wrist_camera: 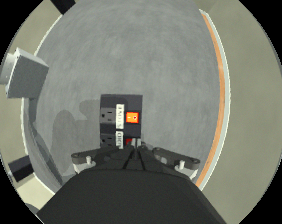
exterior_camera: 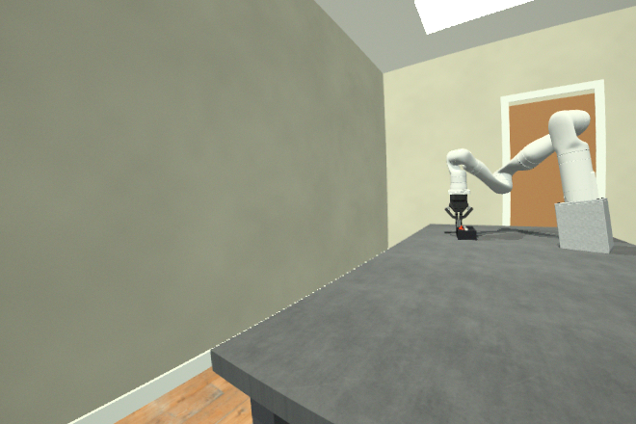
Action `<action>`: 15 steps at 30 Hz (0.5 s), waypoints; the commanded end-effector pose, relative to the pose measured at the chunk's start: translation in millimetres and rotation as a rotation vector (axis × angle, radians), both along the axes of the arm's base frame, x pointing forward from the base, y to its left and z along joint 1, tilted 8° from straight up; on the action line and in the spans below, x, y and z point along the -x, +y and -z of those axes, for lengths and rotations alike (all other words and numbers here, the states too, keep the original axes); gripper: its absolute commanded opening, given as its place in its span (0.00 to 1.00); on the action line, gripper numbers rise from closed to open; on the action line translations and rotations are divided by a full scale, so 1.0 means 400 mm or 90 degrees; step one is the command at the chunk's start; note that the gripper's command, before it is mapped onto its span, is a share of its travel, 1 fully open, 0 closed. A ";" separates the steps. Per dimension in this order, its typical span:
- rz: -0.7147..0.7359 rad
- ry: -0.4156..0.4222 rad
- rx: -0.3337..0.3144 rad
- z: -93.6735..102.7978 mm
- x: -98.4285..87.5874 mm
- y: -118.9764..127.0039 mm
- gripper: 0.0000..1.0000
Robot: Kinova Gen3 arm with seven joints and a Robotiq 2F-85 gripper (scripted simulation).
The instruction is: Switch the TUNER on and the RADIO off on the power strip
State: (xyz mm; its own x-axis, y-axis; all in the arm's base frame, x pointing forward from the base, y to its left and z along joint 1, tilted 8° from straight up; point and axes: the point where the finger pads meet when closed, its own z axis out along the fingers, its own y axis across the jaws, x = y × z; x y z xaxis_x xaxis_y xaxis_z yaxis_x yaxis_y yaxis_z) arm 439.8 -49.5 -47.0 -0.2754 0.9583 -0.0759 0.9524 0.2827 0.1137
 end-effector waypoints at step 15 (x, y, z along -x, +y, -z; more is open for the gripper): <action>0.000 0.001 -0.003 -0.067 0.011 0.007 0.00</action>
